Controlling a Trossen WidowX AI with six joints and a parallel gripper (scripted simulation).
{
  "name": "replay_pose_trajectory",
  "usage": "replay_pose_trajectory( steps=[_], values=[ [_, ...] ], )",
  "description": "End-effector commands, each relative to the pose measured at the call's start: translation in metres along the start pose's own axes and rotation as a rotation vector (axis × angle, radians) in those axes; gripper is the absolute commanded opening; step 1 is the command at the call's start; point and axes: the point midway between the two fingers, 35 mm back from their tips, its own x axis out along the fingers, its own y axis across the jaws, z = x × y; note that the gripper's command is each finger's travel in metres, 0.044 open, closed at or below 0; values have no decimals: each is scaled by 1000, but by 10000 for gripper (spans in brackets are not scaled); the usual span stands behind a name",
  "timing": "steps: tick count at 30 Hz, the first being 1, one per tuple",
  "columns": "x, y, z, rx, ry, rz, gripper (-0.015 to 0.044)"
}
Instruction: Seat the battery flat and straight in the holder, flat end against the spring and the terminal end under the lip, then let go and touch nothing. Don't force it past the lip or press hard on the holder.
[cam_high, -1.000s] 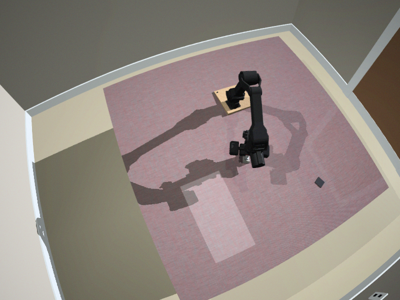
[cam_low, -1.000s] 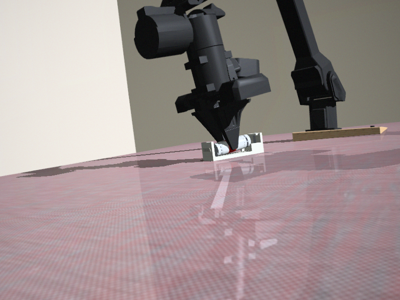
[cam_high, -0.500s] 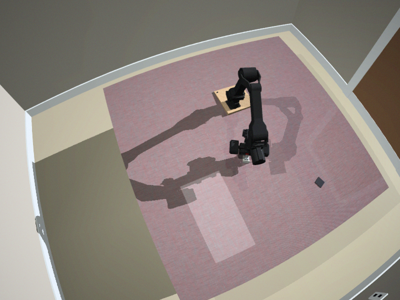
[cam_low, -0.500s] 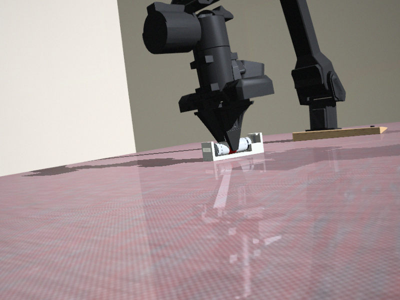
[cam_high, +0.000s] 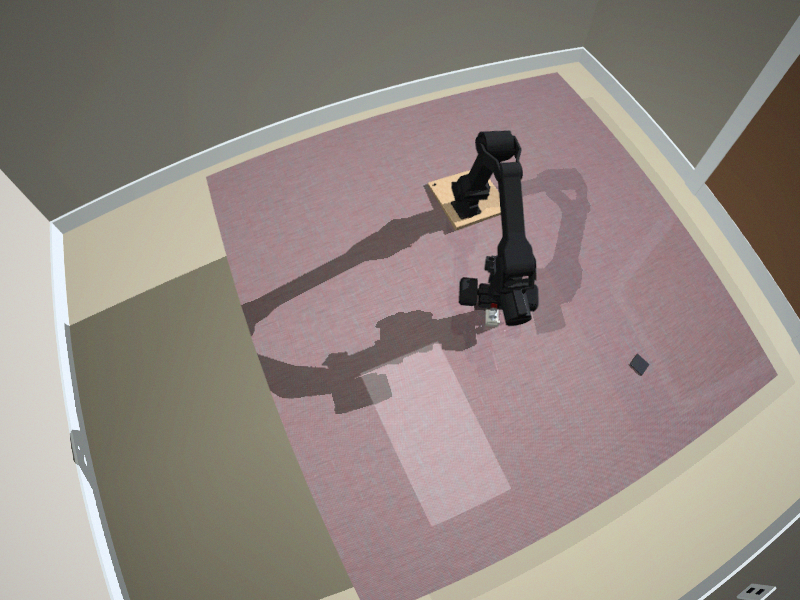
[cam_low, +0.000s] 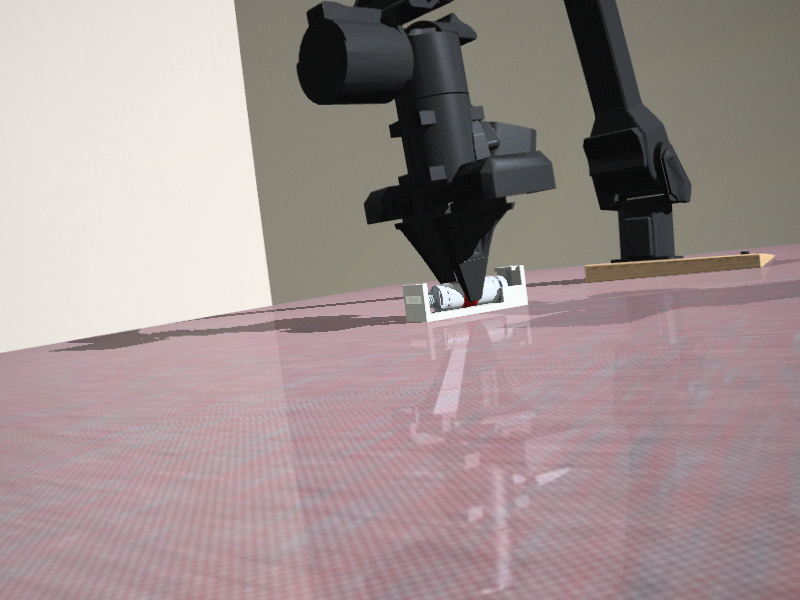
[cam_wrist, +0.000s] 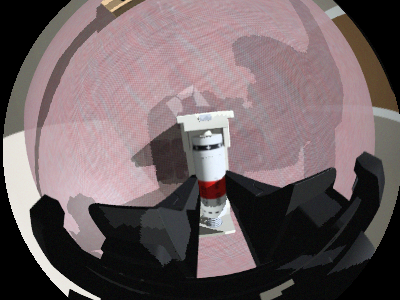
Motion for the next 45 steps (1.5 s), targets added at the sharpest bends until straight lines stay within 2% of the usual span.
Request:
replay_pose_trajectory(
  steps=[1, 20, 24, 38, 40, 45],
  values=[
    [0, 0, 3, 5, 7, 1, 65],
    [1, 1, 8, 6, 10, -2, 65],
    [1, 1, 8, 6, 10, -2, 167],
    [-15, 1, 8, 0, 12, -2, 167],
    [-17, 0, 8, 0, 8, -1, 219],
    [-56, 0, 9, 0, 11, -2, 350]
  ],
)
